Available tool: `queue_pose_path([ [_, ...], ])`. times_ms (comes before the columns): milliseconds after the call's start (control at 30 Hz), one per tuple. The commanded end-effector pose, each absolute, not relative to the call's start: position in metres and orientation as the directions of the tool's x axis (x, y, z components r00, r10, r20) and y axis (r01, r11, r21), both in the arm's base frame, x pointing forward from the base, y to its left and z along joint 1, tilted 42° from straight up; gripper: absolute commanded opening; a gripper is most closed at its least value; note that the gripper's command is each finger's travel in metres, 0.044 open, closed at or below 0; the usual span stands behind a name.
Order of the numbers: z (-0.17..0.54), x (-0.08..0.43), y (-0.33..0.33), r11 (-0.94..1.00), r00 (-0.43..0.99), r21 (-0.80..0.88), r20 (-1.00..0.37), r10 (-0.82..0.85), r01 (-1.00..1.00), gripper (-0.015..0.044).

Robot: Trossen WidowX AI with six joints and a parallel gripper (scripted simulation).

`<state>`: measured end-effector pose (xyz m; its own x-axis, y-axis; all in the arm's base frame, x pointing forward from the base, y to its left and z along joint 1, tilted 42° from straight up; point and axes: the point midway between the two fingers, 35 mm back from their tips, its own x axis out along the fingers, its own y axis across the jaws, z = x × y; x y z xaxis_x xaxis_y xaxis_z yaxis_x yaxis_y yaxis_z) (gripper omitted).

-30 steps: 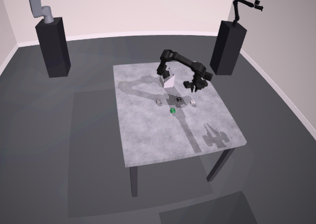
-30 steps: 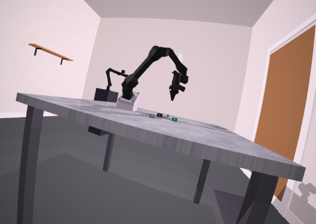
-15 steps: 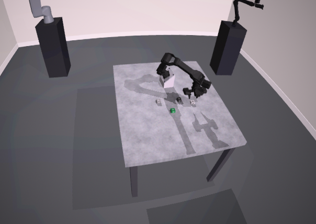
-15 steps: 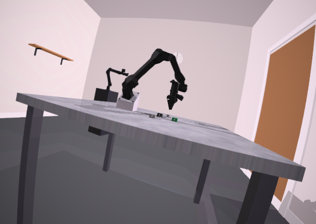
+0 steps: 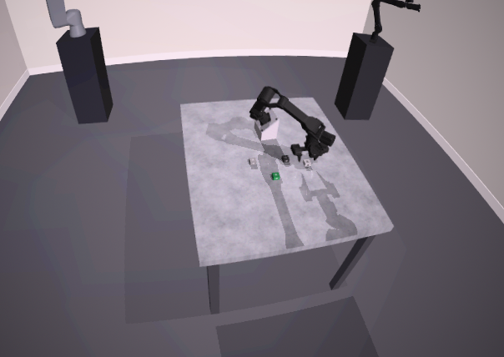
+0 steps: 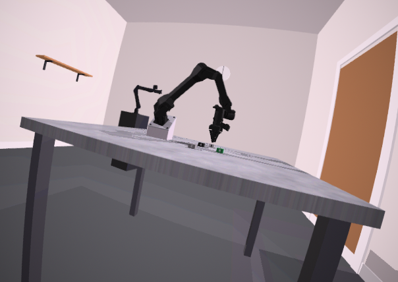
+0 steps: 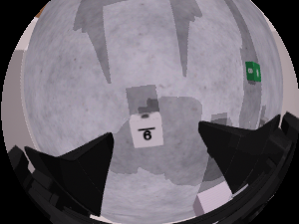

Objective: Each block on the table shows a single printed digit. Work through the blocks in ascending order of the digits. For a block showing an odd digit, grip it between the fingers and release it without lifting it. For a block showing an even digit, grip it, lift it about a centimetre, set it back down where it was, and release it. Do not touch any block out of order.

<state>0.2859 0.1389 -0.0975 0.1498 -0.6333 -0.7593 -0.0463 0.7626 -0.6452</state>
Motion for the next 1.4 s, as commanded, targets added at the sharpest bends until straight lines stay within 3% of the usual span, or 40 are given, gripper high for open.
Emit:
queue_pose_path([
  [0, -0.104, 0.285, 0.133, 0.756, 0.145, -0.652, -0.754, -0.64, -0.055, 0.04],
  [367, -0.115, 0.287, 0.123, 0.755, 0.145, -0.653, -0.754, -0.641, -0.055, 0.04],
  [733, -0.115, 0.287, 0.123, 0.755, 0.145, -0.653, -0.754, -0.641, -0.055, 0.012],
  [1367, -0.115, 0.287, 0.123, 0.755, 0.145, -0.653, -0.754, -0.641, -0.055, 0.012],
])
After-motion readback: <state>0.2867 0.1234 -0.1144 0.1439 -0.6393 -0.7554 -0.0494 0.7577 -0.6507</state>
